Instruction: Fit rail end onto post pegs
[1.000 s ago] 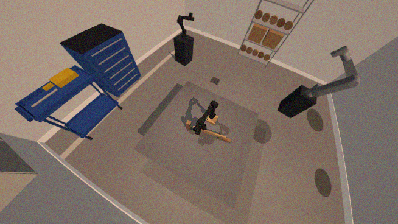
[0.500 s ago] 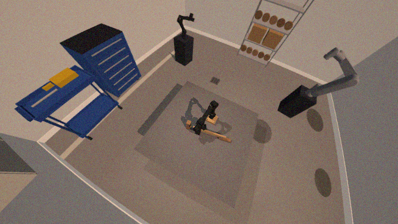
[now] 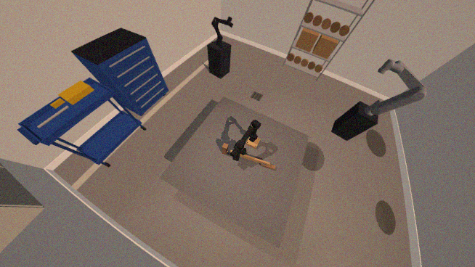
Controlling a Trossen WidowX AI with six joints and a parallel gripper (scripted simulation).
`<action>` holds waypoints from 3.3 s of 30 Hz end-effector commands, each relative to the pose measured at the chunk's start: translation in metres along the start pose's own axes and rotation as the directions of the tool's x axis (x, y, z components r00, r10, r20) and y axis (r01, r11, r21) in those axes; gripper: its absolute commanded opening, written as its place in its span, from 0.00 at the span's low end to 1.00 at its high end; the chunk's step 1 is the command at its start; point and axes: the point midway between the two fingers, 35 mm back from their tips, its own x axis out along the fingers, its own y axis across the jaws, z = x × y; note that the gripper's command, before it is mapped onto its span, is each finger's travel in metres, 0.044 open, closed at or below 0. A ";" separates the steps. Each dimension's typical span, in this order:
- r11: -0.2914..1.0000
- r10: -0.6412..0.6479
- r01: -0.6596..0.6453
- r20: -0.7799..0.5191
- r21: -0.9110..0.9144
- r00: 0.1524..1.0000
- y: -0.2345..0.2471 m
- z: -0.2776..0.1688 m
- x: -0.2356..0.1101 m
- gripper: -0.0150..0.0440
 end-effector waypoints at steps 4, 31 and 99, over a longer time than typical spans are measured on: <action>1.000 -0.001 0.001 0.002 0.002 1.000 0.000 0.000 -0.001 0.25; 1.000 -0.001 0.001 0.002 0.002 1.000 0.000 -0.004 0.000 0.25; 1.000 -0.001 0.001 0.000 0.002 1.000 -0.001 -0.025 -0.002 0.25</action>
